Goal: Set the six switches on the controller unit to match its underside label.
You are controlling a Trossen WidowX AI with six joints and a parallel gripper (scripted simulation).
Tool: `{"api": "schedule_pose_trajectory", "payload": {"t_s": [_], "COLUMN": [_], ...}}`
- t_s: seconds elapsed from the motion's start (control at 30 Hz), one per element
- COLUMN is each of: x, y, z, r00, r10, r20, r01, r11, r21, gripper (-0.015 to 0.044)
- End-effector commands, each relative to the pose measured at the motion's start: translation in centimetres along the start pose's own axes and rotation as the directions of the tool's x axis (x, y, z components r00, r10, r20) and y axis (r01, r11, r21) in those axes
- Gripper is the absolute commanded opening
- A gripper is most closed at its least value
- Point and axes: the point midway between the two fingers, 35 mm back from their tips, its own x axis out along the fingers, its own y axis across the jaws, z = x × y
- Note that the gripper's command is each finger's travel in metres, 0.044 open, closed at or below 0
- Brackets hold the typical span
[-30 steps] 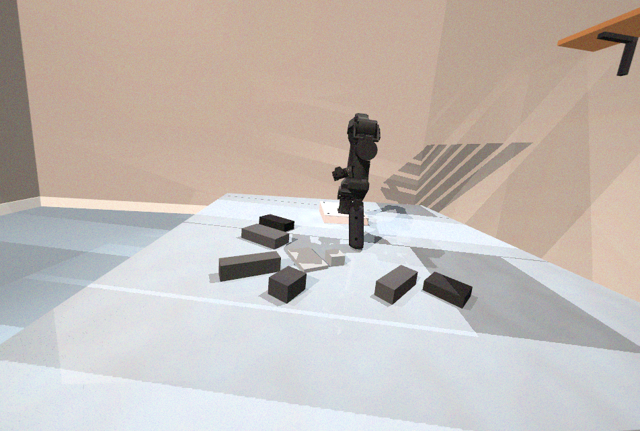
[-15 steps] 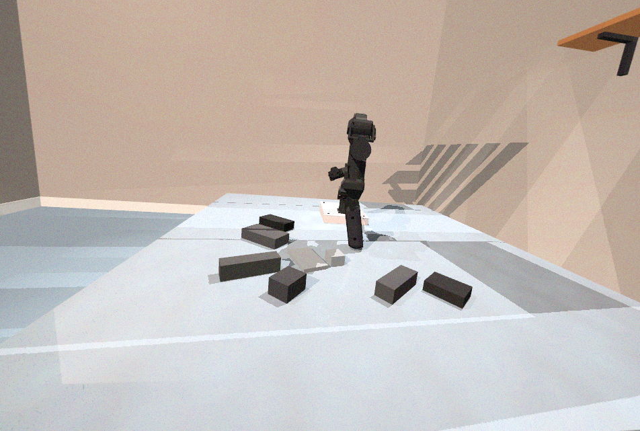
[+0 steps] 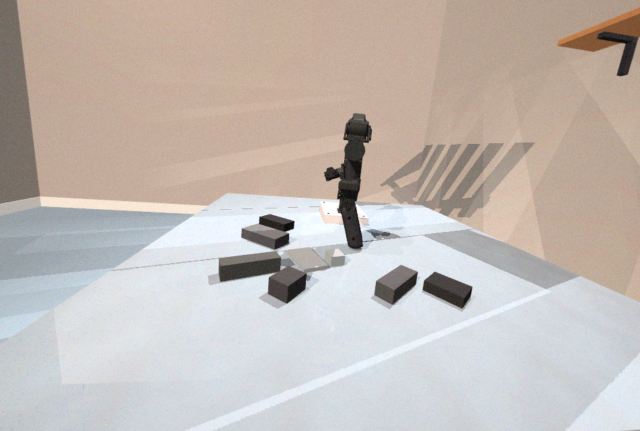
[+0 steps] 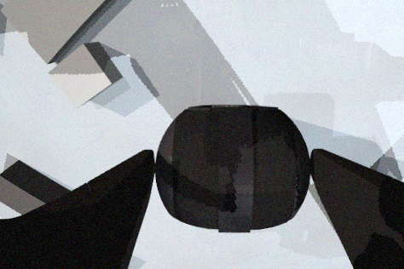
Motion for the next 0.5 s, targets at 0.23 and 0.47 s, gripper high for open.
{"api": "schedule_pose_trajectory", "payload": {"t_s": [0.23, 0.47], "x": [0.8, 1.0], "y": [-0.2, -0.2], "z": [0.8, 1.4], "r00": [1.0, 1.0], "r10": [-0.014, -0.014], "r20": [0.0, 0.001], "r01": [0.014, 0.014], "r11": [1.0, 1.0], "r21": [-0.002, -0.002], "gripper": [0.0338, 0.0338]}}
